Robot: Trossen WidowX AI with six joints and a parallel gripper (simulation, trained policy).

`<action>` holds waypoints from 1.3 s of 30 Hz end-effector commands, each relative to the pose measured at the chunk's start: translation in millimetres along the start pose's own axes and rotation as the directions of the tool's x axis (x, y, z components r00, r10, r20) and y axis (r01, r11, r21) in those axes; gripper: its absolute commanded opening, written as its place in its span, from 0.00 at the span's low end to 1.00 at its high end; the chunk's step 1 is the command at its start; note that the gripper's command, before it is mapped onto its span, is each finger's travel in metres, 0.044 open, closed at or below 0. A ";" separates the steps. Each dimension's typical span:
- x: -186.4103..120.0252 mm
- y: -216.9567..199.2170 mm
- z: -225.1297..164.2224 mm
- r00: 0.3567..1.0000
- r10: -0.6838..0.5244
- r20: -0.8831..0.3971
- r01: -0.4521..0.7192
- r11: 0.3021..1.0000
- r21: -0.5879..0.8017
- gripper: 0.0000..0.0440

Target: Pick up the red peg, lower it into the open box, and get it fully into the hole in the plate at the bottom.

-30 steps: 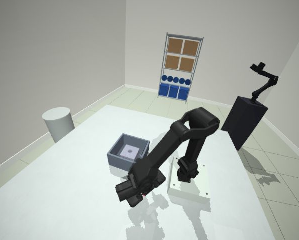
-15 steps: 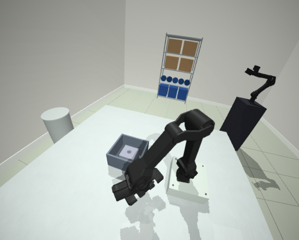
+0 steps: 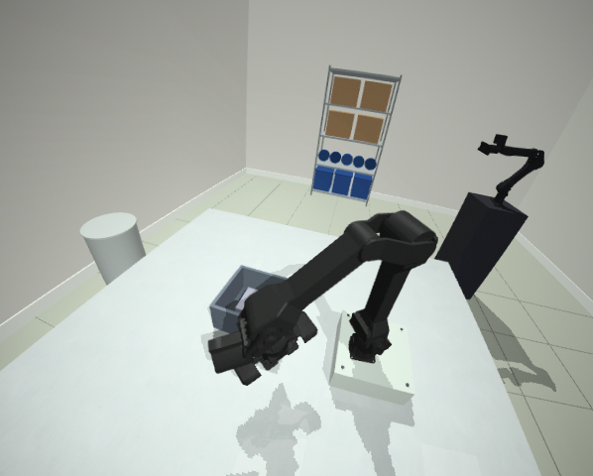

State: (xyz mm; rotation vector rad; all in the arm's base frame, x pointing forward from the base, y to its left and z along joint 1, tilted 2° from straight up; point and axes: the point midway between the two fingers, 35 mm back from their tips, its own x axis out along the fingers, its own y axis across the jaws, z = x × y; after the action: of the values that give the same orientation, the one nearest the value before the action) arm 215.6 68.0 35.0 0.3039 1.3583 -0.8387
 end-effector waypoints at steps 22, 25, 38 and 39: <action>-26.9 -29.7 112.3 0.997 -0.002 0.082 -0.018 0.970 0.242 0.00; -20.6 -33.5 125.2 0.997 -0.002 0.080 -0.019 0.966 0.258 0.00; 14.6 -41.9 170.8 0.998 0.041 0.052 -0.052 0.967 0.250 0.00; 17.6 -42.0 173.4 0.998 0.046 0.050 -0.057 0.968 0.245 0.00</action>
State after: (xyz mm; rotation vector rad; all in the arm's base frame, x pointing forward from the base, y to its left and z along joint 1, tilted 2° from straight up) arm 307.9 -70.0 74.8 0.5074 1.1890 -0.9899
